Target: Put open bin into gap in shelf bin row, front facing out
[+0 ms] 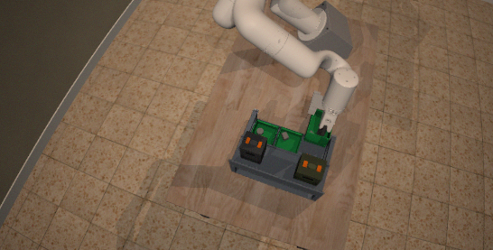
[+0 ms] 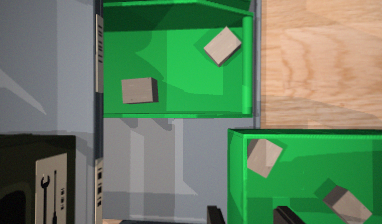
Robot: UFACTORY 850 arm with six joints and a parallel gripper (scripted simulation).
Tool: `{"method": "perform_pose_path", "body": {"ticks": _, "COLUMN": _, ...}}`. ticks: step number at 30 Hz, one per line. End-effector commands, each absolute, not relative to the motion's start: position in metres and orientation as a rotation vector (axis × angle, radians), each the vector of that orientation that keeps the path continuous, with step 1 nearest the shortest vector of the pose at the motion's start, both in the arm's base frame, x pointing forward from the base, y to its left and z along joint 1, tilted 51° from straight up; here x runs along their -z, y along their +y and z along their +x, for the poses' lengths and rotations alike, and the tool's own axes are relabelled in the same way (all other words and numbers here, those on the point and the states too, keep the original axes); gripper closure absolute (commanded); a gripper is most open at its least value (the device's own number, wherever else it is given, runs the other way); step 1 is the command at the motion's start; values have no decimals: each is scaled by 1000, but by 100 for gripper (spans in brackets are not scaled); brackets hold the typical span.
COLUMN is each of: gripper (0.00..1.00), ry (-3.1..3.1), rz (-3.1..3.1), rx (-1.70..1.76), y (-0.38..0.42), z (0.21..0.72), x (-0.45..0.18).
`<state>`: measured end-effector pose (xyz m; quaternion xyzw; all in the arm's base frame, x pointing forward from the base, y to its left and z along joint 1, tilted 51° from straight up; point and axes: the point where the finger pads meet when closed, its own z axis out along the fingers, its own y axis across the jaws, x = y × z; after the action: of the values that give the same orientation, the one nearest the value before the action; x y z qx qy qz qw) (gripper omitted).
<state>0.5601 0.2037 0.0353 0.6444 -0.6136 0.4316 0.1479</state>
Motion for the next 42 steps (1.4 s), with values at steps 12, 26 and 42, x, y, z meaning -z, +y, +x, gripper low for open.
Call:
{"method": "perform_pose_path", "body": {"ticks": 12, "gripper": 66, "ry": -1804, "rz": 1775, "rx": -1087, "y": 187, "z": 517, "x": -18}}
{"method": "perform_pose_path", "body": {"ticks": 26, "gripper": 66, "ry": -1804, "rz": 1775, "rx": -1087, "y": 173, "z": 483, "x": -5}}
{"method": "perform_pose_path", "body": {"ticks": 42, "gripper": 66, "ry": -1804, "rz": 1775, "rx": -1086, "y": 159, "z": 446, "x": 10}}
